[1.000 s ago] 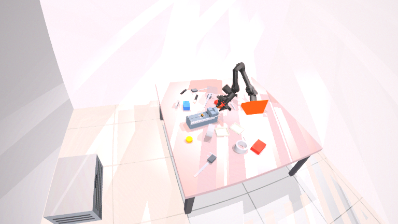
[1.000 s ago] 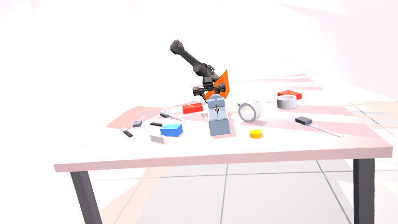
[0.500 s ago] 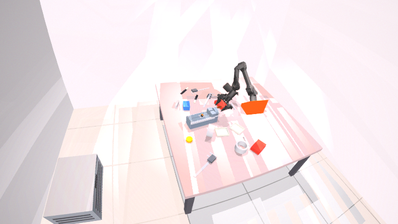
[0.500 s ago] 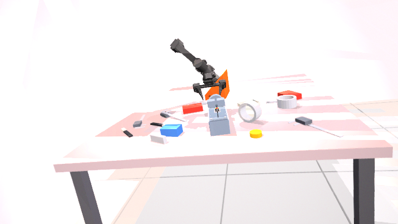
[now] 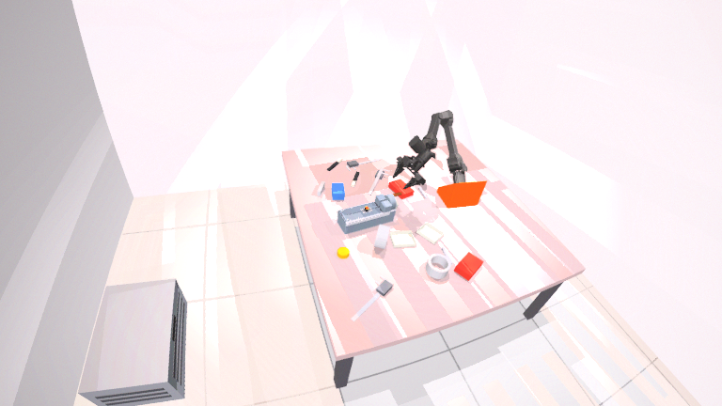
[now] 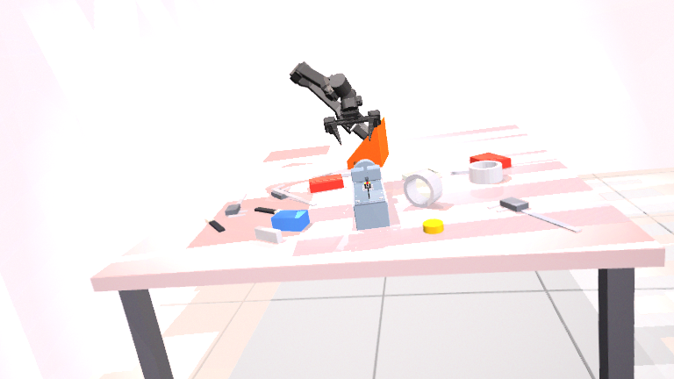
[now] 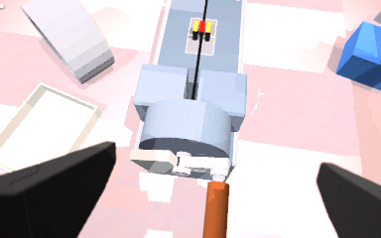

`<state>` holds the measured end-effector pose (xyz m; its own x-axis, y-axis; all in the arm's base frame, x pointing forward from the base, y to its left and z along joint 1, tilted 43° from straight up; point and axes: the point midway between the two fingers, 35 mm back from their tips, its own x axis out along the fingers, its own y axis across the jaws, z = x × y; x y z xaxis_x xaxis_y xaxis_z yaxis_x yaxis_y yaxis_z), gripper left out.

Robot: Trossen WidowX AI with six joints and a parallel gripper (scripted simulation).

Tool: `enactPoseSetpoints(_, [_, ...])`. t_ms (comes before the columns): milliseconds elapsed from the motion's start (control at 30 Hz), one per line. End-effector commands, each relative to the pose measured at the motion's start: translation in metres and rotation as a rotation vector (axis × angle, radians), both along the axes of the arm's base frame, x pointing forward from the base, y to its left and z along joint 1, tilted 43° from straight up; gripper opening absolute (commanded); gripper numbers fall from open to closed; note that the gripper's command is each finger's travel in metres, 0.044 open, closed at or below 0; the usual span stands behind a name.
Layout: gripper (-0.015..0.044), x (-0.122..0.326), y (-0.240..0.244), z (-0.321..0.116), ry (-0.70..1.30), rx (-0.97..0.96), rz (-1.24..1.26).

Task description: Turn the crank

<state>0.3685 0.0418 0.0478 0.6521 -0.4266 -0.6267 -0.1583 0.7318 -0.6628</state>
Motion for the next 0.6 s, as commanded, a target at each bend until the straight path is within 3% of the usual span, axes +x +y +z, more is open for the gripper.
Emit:
enactPoseSetpoints(0, [0.044, 0.002, 0.007, 0.014, -0.013, 0.001, -0.008])
enactPoseSetpoints(567, [0.044, 0.074, 0.024, 0.007, -0.043, -0.012, -0.107])
